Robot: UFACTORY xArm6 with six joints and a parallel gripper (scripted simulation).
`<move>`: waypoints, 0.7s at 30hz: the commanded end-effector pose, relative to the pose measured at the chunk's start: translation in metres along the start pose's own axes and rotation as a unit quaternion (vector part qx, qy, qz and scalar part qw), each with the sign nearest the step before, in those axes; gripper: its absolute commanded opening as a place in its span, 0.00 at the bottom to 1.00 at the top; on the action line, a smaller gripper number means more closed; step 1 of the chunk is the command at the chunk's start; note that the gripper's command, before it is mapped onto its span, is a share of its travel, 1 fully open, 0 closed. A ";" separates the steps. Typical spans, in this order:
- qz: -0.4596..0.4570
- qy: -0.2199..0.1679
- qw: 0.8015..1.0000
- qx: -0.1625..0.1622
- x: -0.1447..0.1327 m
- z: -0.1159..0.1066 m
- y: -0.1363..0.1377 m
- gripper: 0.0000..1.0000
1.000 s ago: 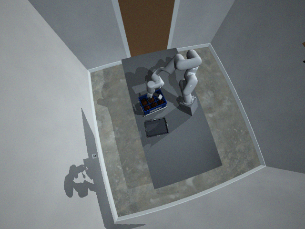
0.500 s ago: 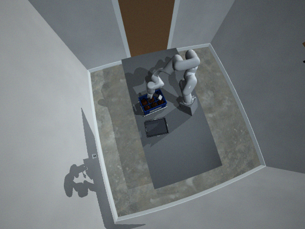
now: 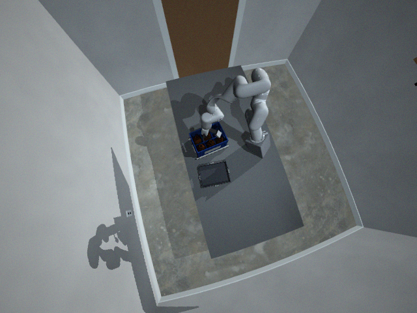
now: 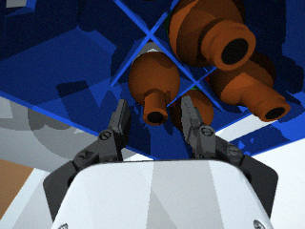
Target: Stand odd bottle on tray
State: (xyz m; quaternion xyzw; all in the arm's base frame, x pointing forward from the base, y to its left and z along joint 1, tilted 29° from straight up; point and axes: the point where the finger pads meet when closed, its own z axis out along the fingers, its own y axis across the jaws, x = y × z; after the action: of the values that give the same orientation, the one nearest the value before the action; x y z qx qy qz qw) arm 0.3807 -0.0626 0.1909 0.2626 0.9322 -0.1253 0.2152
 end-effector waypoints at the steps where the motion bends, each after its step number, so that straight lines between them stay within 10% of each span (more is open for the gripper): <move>1: 0.000 -0.002 1.000 -0.001 -0.001 0.002 0.000 0.65; 21: 0.000 -0.002 1.000 -0.001 -0.001 0.005 0.001 0.65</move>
State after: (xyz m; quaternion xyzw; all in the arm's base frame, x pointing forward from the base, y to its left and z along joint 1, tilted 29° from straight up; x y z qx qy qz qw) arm 0.3830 -0.0648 0.1854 0.2626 0.9322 -0.1253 0.2154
